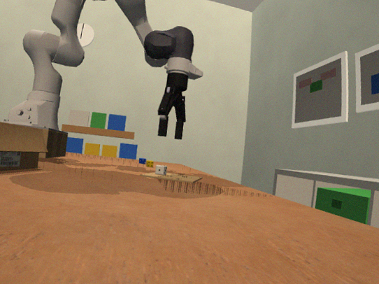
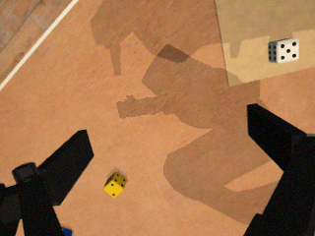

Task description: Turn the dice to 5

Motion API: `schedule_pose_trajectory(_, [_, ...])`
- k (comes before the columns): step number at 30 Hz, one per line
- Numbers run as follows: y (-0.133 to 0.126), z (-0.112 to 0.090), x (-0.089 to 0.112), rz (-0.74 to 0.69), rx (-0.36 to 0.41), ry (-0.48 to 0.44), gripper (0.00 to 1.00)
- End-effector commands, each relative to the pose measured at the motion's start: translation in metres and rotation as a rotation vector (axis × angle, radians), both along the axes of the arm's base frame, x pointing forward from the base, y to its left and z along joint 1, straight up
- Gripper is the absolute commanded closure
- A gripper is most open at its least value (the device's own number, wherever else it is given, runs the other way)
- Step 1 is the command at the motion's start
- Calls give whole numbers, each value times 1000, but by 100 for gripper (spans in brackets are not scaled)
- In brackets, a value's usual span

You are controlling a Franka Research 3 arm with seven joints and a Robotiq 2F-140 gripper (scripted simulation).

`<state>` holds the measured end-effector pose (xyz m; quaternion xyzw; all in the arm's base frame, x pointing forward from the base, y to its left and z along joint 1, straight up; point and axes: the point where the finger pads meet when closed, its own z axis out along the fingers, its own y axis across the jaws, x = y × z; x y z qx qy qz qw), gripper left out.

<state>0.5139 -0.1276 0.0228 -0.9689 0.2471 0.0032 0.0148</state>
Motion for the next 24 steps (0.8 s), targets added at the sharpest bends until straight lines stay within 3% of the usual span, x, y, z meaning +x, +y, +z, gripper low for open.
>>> schedule_pose_trajectory(1, [8,2,5,-173,-21,-9,0])
schedule_pose_trajectory(4, [31,2,6,-195,-20,-8,0])
schedule_pose_trajectory(7, [74,1,4,-234,-18,-7,0])
schedule_pose_trajectory(11, [80,1,4,-240,-18,-7,0])
schedule_pose_trajectory(14, [125,0,-3,-281,-17,-5,0])
schedule_pose_trajectory(24, [189,-1,-20,-345,-17,-1,0])
